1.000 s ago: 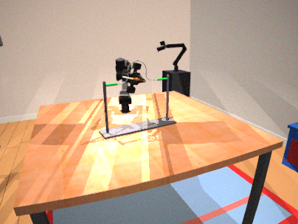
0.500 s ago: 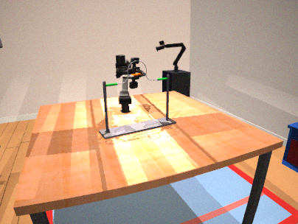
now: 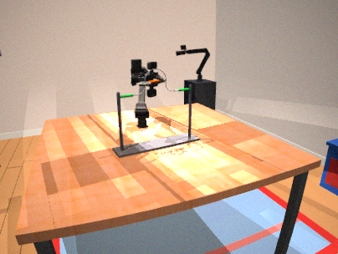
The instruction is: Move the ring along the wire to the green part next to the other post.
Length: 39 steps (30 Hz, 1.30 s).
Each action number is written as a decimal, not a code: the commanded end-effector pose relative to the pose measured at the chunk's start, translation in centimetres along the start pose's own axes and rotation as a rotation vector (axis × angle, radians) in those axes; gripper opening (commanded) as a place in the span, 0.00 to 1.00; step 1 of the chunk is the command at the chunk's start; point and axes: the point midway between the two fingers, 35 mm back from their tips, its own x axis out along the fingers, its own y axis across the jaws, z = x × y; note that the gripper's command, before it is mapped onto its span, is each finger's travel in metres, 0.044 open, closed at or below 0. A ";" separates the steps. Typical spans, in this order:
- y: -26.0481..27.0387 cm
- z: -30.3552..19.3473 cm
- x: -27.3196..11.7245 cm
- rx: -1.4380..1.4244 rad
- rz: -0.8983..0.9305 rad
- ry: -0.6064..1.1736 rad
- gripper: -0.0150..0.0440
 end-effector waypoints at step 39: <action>-2.2 0.7 -0.4 -0.516 -0.304 -0.016 0.00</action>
